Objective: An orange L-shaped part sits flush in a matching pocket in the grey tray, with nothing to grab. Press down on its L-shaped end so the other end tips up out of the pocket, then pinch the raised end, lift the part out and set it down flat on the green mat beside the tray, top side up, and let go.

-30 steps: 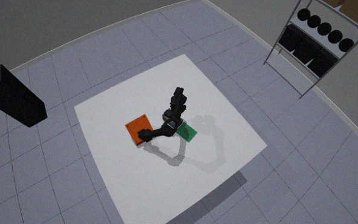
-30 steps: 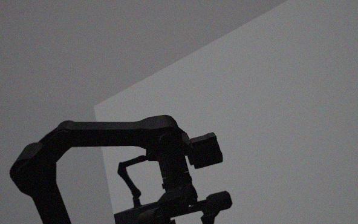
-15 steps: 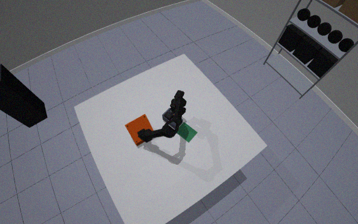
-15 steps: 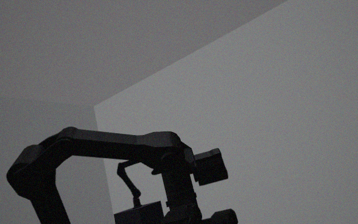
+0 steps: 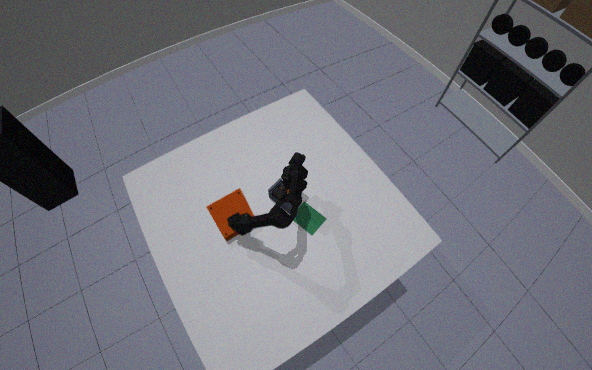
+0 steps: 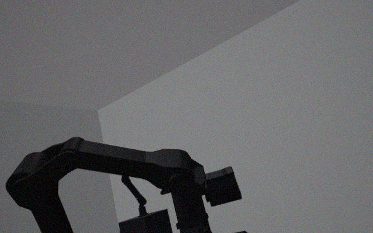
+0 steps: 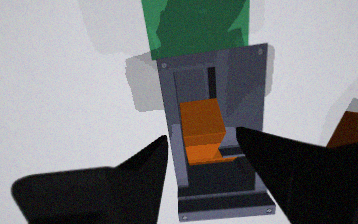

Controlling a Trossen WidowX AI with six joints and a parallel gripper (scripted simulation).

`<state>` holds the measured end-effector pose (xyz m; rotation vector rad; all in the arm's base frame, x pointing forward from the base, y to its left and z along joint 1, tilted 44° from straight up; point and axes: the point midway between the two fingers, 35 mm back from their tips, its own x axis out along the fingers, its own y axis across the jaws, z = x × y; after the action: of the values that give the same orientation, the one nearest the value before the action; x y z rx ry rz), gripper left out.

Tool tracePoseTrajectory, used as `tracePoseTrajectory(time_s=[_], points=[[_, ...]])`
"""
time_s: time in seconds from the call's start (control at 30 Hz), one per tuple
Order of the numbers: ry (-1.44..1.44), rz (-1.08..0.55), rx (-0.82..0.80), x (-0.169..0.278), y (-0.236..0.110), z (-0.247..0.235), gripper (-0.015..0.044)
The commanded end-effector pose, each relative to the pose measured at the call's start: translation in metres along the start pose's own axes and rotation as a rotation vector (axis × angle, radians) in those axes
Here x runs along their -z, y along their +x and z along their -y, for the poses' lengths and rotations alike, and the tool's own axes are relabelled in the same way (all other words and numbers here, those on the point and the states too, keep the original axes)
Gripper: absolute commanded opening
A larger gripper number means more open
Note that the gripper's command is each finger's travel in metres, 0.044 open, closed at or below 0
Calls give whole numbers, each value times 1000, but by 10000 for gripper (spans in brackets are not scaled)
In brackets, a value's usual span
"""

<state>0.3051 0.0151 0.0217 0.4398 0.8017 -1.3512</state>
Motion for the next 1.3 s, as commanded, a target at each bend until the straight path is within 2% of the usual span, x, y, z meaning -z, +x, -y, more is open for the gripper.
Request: tracePoseTrajectory(time_s=[0.0,0.23,0.4,0.73,0.83,1.27], points=[[-6,7,-2,-1,6,0,280],[-5,8,-1,-1,16,1,280],[0,1,1,0,13,1,149],[0,1,1,0,13,1,82],[0,1,1,0,13,1,3],[-2,4,0,0,3,1,0]])
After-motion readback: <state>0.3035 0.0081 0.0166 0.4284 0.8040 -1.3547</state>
